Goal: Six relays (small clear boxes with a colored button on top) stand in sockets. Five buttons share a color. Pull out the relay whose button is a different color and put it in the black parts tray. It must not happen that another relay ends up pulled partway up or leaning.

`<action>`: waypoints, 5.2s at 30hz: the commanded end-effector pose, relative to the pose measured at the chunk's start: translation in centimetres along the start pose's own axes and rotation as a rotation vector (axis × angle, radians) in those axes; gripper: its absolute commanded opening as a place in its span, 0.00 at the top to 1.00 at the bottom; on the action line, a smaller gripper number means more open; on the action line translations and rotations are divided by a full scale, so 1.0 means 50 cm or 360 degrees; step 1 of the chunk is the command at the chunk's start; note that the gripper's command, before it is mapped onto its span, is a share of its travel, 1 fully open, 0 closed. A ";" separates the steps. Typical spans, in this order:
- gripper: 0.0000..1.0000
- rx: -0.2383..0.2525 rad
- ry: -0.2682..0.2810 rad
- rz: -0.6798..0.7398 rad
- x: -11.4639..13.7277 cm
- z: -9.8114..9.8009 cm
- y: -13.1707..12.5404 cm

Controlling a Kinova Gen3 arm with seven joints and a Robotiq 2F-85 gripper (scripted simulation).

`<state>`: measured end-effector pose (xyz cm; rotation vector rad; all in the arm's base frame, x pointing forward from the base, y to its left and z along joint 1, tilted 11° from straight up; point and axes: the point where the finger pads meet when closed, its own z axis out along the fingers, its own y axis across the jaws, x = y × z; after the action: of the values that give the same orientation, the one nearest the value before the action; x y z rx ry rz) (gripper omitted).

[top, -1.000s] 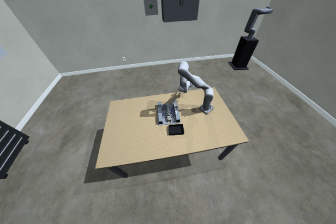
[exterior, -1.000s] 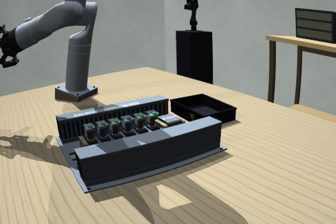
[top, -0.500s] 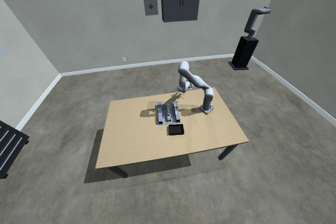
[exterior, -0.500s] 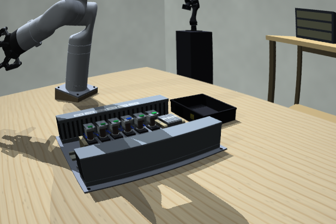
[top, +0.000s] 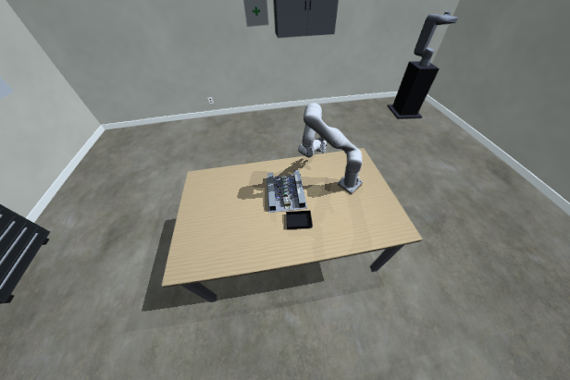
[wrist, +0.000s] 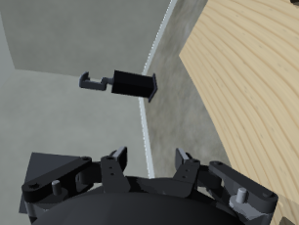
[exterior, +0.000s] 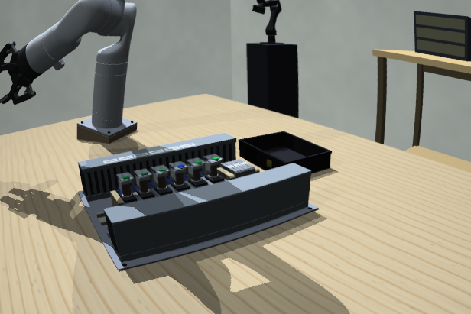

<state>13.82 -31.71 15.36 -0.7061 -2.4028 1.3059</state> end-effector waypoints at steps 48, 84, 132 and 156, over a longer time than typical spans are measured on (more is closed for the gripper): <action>0.39 -0.0653 0.0287 0.0666 -0.050 -0.181 0.213; 0.39 -0.1216 0.0505 0.1065 -0.139 -0.414 0.343; 0.39 -0.1717 0.0702 0.1325 -0.228 -0.663 0.389; 0.39 -0.1808 0.0740 0.1364 -0.243 -0.710 0.390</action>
<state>46.49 -5.04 17.19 -2.1696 -2.2844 -0.2798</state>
